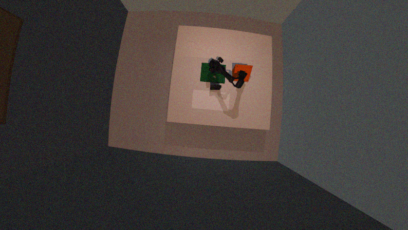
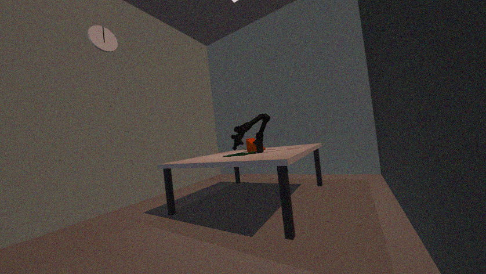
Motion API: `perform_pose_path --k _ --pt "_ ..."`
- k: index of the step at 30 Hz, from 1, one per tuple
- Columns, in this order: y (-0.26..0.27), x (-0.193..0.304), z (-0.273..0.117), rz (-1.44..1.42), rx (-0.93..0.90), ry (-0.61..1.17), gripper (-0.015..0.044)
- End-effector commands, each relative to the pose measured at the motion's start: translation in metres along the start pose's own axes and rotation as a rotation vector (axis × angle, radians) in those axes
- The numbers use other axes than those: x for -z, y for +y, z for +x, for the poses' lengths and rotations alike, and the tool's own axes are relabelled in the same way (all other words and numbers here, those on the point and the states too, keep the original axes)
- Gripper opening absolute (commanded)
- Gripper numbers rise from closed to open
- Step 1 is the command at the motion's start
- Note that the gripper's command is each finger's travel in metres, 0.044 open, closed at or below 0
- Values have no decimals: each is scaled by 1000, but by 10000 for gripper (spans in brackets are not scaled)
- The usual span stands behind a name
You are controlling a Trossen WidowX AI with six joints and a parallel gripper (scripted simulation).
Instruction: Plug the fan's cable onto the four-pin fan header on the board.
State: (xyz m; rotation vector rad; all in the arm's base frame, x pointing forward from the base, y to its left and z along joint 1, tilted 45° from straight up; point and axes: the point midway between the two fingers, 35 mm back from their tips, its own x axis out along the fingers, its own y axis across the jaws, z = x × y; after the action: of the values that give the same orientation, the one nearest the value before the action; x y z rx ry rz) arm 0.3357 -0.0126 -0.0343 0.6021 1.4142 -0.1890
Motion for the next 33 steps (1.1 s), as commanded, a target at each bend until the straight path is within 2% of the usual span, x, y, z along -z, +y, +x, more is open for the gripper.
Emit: perform_pose_path --k 1,33 --pt "0 0 1 6 12 -42 0" --pt "6 4 -1 61 21 -351 0"
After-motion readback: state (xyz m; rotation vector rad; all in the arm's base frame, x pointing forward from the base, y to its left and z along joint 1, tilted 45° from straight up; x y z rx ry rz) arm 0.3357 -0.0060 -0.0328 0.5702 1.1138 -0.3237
